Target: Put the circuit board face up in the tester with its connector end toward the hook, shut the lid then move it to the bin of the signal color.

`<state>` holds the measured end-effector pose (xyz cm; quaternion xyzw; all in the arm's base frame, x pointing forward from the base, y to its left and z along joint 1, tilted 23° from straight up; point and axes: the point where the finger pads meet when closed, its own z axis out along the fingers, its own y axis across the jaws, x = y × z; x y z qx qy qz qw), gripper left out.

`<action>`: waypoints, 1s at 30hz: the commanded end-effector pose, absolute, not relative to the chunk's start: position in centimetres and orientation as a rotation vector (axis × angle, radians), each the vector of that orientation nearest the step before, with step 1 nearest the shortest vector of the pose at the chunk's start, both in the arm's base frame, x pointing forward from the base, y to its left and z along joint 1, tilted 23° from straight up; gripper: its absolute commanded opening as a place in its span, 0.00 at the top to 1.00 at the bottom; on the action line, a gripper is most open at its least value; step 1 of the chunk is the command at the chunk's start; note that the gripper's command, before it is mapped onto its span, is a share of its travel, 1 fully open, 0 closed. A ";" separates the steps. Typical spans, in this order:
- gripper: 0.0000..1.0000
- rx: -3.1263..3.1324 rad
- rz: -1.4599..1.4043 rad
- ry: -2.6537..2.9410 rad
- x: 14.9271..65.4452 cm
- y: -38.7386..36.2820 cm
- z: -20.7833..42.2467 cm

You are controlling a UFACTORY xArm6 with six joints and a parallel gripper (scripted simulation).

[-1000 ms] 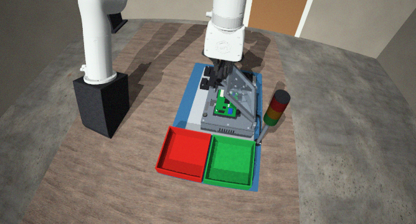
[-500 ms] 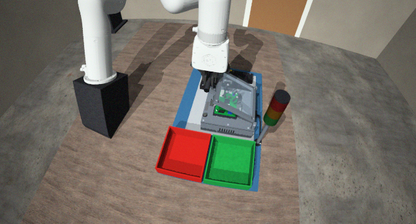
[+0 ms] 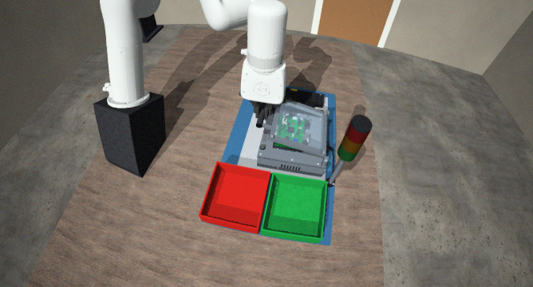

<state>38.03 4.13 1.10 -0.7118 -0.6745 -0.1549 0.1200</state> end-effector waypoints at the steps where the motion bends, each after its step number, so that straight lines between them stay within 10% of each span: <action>1: 1.00 -2.081 -0.460 -1.973 38.1 4.5 0.3; 30: 1.00 -2.081 -0.460 -1.973 38.0 5.6 -2.3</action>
